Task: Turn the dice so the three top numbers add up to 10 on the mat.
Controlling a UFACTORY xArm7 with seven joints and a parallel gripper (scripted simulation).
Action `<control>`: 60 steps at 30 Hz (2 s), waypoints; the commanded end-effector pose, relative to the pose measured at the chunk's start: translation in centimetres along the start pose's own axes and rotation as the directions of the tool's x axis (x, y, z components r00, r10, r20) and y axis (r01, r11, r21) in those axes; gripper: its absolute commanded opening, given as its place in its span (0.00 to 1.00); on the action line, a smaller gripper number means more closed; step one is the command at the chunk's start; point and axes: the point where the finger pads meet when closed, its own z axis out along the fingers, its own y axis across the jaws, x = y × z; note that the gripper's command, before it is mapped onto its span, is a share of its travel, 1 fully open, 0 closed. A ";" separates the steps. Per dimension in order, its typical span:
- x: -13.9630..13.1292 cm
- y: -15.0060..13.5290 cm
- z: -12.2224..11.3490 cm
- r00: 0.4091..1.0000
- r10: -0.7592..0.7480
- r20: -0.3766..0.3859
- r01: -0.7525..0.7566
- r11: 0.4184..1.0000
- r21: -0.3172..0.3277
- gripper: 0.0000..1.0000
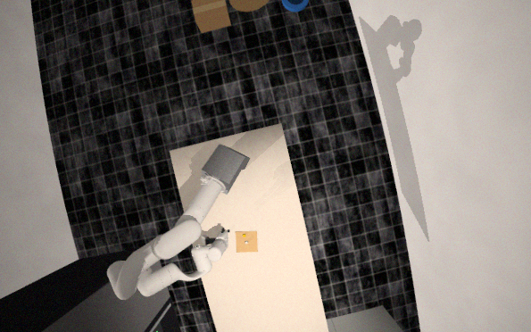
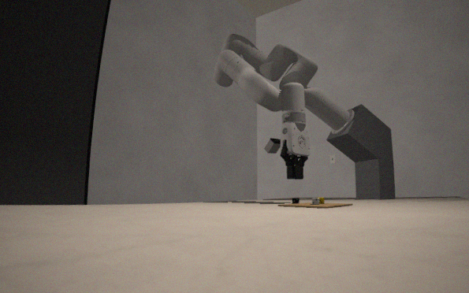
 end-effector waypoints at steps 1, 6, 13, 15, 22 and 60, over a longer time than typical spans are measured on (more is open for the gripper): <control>-0.1 0.0 0.0 1.000 -0.001 0.001 0.001 1.000 0.001 0.31; -0.1 0.0 0.0 1.000 -0.001 0.001 0.001 1.000 0.001 0.31; -0.1 0.0 0.0 1.000 -0.001 0.001 0.001 1.000 0.001 0.31; -0.1 0.0 0.0 1.000 -0.001 0.001 0.001 1.000 0.001 0.31; -0.1 0.0 0.1 1.000 0.000 0.001 0.000 1.000 0.001 0.31; -0.1 0.0 4.5 1.000 0.000 0.001 0.000 1.000 0.001 0.31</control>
